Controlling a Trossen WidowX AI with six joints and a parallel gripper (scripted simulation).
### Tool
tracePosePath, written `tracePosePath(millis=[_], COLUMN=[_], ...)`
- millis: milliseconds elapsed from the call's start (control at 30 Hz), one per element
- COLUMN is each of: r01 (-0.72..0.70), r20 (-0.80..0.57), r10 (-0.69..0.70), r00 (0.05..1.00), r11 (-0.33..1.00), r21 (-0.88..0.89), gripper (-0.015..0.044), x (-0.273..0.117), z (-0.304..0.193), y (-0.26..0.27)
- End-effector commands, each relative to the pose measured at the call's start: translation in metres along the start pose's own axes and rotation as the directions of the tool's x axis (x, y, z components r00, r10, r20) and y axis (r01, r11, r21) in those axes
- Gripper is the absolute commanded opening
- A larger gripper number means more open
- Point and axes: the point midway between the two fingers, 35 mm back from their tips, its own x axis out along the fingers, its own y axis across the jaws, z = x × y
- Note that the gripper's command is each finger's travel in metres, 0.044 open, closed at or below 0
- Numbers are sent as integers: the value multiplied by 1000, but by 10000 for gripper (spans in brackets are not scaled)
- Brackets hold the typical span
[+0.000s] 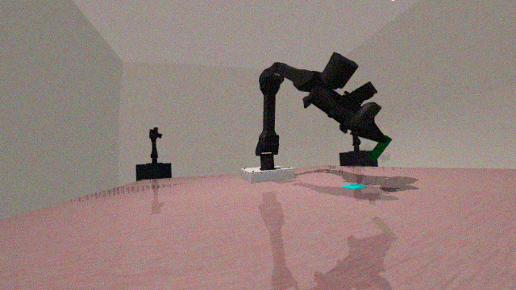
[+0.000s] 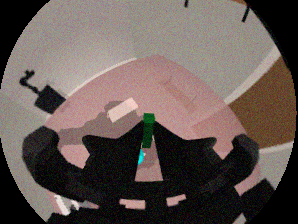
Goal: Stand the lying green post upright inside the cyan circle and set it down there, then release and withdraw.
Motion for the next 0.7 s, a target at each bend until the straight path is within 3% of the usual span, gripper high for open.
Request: tracePosePath(millis=[0, 667], r01=[-2, -19], r20=[30, 154], r10=[2, 18], r00=[1000, 988], r11=[1000, 1000], r21=[5, 1], gripper=[23, 23], x=[-2, -8], z=[0, -1], y=[-2, -4])
